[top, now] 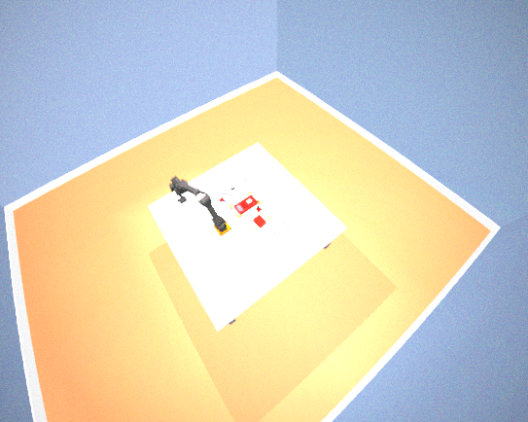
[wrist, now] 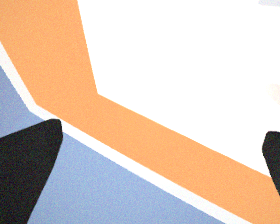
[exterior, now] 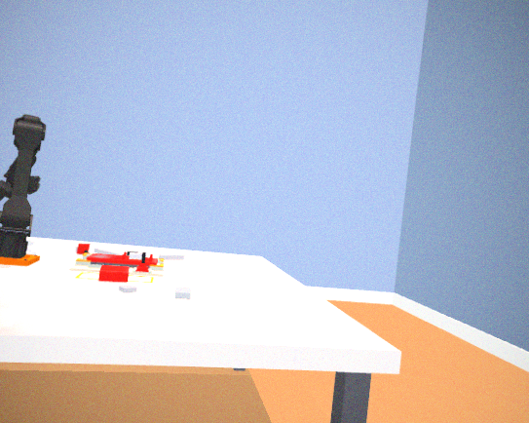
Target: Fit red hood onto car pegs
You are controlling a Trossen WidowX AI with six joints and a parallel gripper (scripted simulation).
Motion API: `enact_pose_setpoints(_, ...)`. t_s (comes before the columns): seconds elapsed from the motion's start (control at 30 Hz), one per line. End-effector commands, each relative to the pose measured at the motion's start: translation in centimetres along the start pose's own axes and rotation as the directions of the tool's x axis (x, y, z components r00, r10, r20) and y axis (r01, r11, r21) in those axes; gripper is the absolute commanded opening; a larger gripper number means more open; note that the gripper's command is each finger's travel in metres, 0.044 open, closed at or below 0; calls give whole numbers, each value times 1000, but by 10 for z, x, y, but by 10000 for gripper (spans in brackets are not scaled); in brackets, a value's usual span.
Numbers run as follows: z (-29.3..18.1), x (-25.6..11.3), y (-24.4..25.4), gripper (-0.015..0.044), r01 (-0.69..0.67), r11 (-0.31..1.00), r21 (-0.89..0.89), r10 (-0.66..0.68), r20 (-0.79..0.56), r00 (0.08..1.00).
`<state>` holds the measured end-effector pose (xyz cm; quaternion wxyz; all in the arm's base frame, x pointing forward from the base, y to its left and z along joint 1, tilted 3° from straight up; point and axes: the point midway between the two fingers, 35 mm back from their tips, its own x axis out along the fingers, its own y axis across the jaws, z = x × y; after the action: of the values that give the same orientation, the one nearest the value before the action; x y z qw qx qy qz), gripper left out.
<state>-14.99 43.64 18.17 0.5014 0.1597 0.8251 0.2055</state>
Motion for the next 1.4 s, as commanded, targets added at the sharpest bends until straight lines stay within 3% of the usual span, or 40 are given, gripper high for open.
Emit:
enact_pose_setpoints(0.0, 54, -20, 7, 440, -28, 998, 58, 22, 89, 996)
enact_pose_setpoints(0.33, 214, -93, -7, 440, -110, 963, 247, 19, 341, 940)
enact_pose_setpoints(0.77, 366, -223, -112, 440, -227, 836, 500, -117, 566, 816)
enact_pose_setpoints(1.07, 412, -315, -233, 440, -319, 674, 666, -265, 621, 737)
enact_pose_setpoints(1.37, 396, -387, -371, 440, -410, 444, 796, -410, 588, 697)
